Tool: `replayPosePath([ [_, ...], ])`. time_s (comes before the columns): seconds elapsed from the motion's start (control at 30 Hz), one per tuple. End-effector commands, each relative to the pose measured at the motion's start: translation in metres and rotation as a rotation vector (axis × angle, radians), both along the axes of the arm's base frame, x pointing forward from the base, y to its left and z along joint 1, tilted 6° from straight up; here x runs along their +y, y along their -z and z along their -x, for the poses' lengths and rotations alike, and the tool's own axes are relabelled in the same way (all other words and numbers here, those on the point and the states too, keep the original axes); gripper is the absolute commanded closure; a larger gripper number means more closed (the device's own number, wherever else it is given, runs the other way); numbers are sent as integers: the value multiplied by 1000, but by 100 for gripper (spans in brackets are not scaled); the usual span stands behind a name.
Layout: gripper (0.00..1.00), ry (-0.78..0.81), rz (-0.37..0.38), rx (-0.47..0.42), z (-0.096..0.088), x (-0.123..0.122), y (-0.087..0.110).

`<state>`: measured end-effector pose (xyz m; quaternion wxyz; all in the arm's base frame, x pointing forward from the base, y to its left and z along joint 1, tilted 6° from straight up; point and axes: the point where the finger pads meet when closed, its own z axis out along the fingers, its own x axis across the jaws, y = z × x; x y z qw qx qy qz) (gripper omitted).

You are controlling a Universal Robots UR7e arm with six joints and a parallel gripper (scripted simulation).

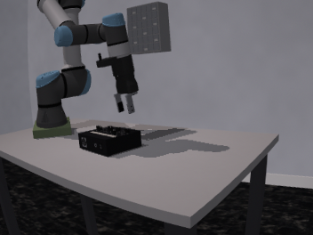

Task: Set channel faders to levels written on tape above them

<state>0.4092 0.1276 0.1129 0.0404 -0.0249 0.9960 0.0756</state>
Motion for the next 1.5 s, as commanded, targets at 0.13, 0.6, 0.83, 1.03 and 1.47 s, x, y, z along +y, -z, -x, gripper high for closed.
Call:
replayPosePath([
  [0.13, 0, 0, 0, -1, 0, 0, 0],
  [0.6, 0, 0, 0, -1, 0, 0, 0],
  [0.83, 0, 9, 0, 0, 0, -1, -1],
  [1.03, 0, 82, 5, 8, -1, -6, -4],
  [1.47, 0, 453, 23, 43, -1, -31, -22],
])
